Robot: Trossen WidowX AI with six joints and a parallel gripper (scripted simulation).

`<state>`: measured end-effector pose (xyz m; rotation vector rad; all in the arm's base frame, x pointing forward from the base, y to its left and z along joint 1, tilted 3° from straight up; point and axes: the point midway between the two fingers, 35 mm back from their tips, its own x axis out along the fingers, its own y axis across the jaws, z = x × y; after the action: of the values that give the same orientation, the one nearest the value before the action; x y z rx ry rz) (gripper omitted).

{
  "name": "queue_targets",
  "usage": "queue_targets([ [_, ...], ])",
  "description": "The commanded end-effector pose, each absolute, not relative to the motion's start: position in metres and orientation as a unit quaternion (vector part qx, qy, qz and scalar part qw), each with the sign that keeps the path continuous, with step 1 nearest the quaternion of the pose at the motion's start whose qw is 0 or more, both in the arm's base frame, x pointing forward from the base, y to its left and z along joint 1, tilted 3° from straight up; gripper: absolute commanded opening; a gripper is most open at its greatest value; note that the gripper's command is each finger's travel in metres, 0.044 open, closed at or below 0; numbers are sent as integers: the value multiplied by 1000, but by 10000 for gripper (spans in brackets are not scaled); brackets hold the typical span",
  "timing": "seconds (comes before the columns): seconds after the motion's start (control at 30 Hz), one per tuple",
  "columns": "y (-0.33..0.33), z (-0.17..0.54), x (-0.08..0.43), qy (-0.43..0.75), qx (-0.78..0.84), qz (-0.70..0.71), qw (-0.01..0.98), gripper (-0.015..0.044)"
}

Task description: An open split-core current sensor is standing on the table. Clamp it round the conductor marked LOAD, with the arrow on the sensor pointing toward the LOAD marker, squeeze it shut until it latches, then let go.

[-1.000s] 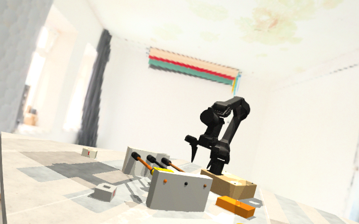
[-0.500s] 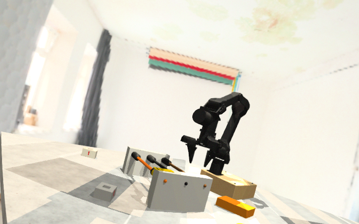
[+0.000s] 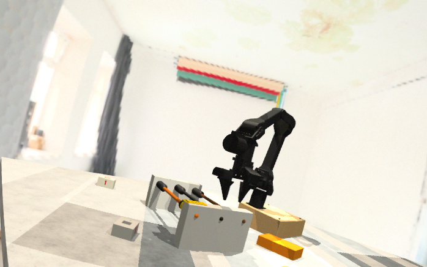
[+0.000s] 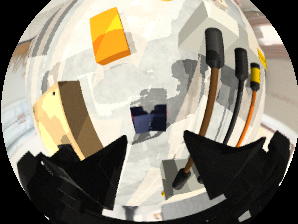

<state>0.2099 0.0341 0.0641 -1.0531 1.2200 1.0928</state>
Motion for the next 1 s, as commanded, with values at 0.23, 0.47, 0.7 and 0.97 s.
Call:
queue_targets([
  [0.23, 36, 41, 208, 520, -445, 471, 556, 320],
  [0.47, 36, 30, 208, 520, -445, 471, 556, 320],
  [0.7, 37, 19, 206, 520, -445, 471, 556, 320],
  [0.97, 36, 22, 209, 517, -449, 468, 558, 307],
])
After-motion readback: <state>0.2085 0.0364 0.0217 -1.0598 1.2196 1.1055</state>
